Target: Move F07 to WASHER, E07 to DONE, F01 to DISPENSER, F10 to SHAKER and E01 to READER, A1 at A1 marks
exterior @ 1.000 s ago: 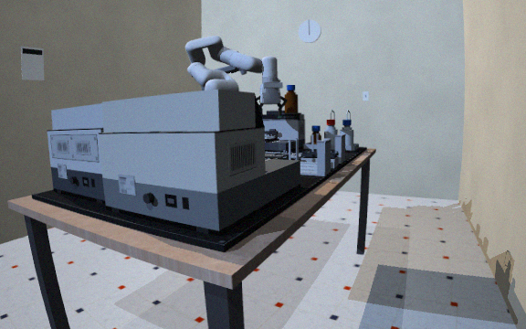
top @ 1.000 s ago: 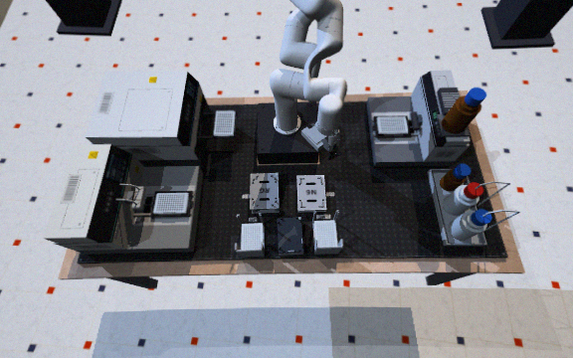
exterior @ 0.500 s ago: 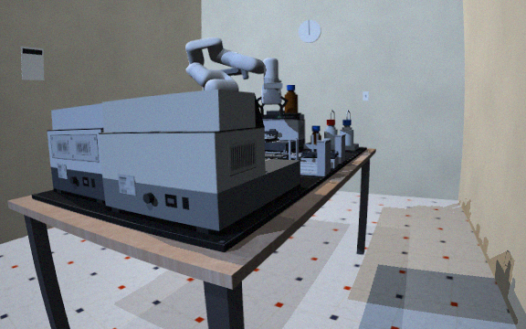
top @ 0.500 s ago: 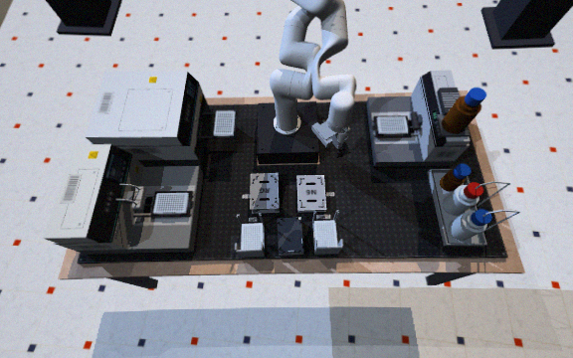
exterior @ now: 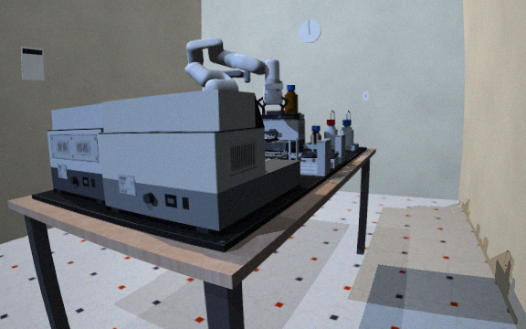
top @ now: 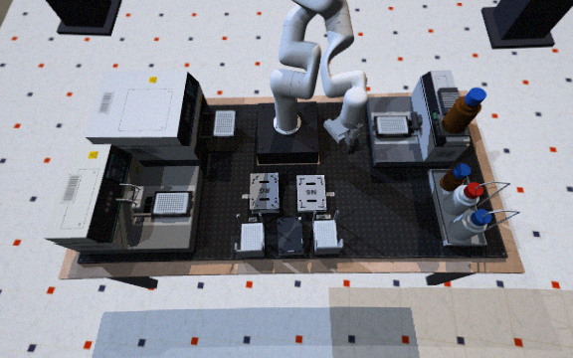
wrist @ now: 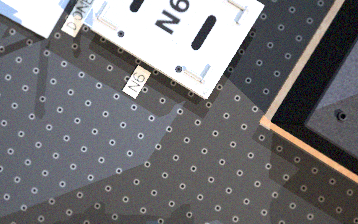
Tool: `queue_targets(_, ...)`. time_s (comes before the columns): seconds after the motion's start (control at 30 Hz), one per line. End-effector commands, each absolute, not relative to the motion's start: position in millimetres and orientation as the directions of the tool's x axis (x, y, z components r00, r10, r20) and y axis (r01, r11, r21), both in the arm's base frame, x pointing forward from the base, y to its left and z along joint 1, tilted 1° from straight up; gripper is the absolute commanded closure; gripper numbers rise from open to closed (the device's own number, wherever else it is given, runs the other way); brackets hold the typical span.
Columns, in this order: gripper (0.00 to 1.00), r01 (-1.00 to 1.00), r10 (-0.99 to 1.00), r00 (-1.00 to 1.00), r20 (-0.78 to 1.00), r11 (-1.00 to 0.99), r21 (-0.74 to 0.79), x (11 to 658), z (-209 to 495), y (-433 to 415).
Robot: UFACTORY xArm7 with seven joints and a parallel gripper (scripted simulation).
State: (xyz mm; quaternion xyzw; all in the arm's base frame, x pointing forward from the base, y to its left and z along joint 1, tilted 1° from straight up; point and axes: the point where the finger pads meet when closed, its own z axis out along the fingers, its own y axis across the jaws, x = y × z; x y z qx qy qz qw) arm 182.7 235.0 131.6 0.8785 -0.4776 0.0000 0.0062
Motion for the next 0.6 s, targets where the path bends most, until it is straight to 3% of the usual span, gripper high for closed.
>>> queue_targets(0.0,0.0,-0.884,-0.884,0.467,0.006,-0.467,0.008,174.8,132.5,241.5)
queue_targets(0.57,0.0,-0.902,-0.902,0.432,0.006,-0.432,0.008,129.9,132.4,263.9)
